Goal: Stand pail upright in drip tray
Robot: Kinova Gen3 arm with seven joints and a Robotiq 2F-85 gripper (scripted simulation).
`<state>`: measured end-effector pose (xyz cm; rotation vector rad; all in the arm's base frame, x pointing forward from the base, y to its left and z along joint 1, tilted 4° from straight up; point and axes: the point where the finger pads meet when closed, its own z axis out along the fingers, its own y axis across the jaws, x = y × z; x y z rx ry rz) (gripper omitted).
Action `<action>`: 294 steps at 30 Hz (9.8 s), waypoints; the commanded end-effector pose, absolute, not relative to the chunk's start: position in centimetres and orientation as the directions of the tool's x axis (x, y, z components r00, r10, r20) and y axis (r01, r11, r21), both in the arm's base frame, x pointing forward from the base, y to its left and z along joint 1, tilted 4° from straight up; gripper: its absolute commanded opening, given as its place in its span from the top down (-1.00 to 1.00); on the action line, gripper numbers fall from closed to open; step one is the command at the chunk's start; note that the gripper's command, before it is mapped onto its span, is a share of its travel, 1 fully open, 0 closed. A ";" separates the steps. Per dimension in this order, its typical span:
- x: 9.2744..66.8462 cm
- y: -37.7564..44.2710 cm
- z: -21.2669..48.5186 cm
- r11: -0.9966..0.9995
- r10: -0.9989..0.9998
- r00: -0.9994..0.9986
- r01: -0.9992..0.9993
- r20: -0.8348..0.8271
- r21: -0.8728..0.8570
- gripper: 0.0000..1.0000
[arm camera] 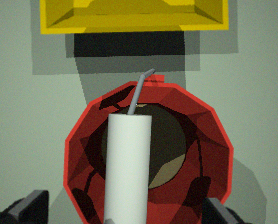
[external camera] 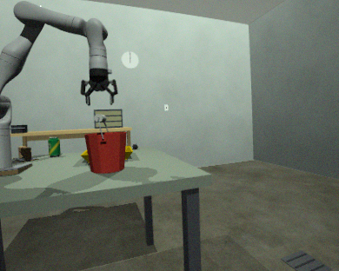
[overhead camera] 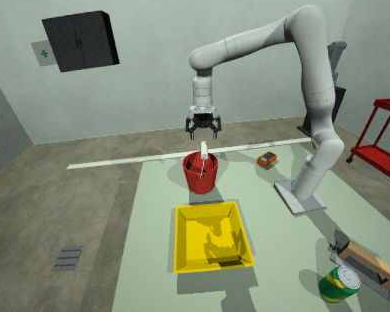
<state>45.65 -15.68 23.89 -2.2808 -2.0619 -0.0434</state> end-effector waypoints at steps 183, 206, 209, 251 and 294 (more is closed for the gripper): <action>45.6 -15.8 25.4 -0.099 0.993 0.102 0.994 0.066 -0.035 0.80; 45.7 -15.9 26.7 -0.099 0.993 0.102 0.994 0.066 -0.035 0.80; 45.7 -15.9 26.7 -0.099 0.993 0.102 0.994 0.066 -0.035 0.80; 45.7 -15.9 26.7 -0.099 0.993 0.102 0.994 0.066 -0.035 0.80; 45.7 -15.2 26.8 -0.099 0.993 0.102 0.994 0.066 -0.035 0.80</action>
